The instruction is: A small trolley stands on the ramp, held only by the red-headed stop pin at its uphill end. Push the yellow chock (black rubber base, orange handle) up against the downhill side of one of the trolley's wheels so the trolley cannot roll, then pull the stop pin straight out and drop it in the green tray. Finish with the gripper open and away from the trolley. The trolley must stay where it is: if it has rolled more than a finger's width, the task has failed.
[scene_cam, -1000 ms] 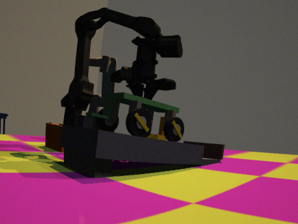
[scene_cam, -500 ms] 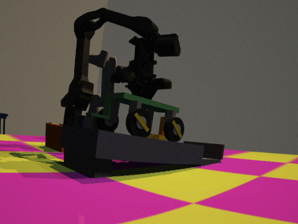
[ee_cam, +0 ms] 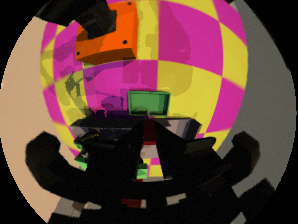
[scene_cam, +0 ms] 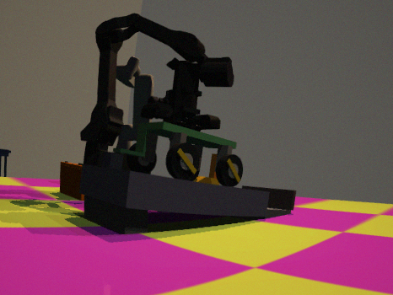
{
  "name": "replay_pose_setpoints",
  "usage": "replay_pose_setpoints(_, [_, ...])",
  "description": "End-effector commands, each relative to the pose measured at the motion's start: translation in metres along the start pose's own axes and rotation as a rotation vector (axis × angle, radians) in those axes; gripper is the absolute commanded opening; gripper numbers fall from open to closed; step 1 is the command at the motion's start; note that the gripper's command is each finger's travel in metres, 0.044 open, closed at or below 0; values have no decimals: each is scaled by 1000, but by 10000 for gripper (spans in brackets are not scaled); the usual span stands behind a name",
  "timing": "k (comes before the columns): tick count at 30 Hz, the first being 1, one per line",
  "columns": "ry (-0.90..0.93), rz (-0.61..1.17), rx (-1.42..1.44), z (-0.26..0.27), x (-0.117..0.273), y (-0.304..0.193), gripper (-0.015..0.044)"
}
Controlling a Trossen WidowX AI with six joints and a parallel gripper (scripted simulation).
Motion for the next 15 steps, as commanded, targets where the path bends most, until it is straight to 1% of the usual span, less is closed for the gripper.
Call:
replay_pose_setpoints(1, [81,-20,0,-2,-13,1,0])
replay_pose_setpoints(4, [115,-22,1,-1,-22,0,0])
replay_pose_setpoints(15, [121,-23,2,13,-54,3,0])
Point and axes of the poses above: the point midway between the two fingers, 35 mm back from their tips, its own x axis back along the fingers, its own z axis across the jaws, y = z × x, the point moved 5 cm from there along x, back along the fingers, and after that the axes turned 9 degrees about x, right-handed, at the moved point
